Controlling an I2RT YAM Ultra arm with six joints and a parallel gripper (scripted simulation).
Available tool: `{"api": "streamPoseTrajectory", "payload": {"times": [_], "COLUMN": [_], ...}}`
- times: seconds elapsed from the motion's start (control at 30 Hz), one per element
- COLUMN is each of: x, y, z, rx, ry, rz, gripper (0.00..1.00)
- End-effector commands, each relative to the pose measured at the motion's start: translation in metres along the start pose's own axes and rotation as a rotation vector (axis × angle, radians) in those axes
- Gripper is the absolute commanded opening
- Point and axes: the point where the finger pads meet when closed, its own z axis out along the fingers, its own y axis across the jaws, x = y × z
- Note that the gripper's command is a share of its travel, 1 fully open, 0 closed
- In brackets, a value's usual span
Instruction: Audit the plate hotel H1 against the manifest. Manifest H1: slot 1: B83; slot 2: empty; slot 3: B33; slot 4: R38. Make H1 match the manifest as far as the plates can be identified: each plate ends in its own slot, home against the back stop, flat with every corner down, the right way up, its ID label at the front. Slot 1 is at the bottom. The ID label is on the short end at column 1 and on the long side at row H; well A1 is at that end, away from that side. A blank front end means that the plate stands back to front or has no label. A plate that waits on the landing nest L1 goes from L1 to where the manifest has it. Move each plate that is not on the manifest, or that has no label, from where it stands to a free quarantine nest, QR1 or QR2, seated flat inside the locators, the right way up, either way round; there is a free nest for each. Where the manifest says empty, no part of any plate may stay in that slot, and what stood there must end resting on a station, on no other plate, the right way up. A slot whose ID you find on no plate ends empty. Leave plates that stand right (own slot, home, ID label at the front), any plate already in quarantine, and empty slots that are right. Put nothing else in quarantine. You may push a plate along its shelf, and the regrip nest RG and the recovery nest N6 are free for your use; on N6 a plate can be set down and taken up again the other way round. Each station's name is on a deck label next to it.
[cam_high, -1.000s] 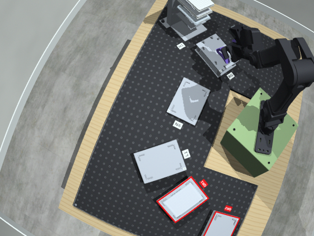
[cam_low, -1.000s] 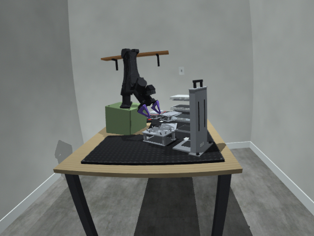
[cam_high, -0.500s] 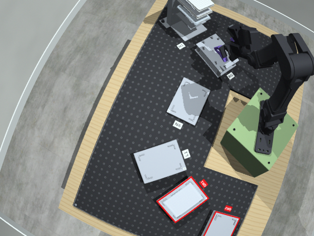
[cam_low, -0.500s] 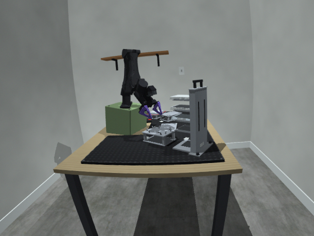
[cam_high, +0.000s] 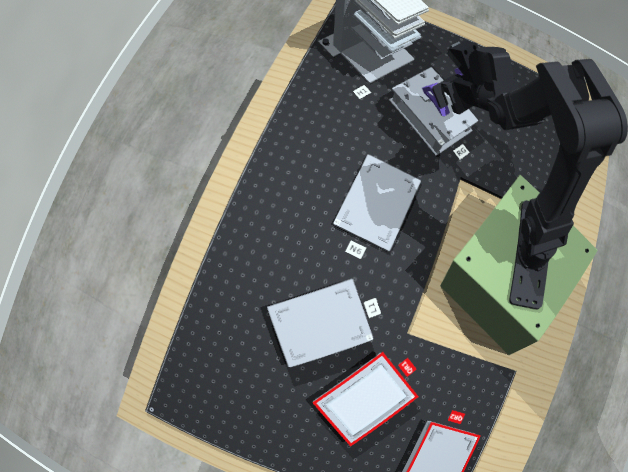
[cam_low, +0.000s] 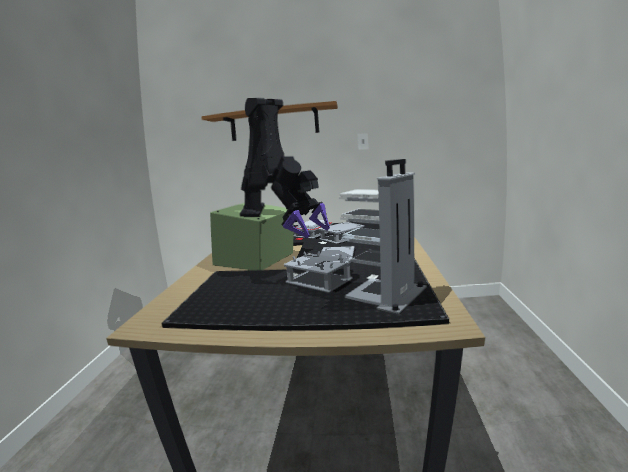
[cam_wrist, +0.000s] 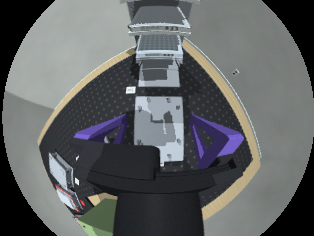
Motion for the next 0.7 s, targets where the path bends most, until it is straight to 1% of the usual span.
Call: {"api": "streamPoseTrajectory", "payload": {"times": [0.0, 0.1, 0.13, 0.17, 0.2, 0.4, 0.53, 0.67], "x": [-0.012, -0.014, -0.022, -0.016, -0.016, -0.024, -0.026, -0.029], "y": [0.000, -0.001, -0.002, 0.000, 0.000, 0.000, 0.000, 0.000], "z": [0.006, 0.006, 0.004, 0.008, 0.010, 0.014, 0.019, 0.020], "rx": [0.001, 0.001, 0.005, 0.000, 0.000, 0.002, 0.001, 0.001], "ry": [-0.010, -0.013, -0.032, -0.013, -0.010, -0.016, -0.011, -0.014], "rz": [-0.002, -0.002, -0.006, -0.002, -0.002, -0.003, -0.002, -0.003], "gripper": [1.00, 1.00, 1.00, 1.00, 1.00, 1.00, 1.00, 1.00]}}
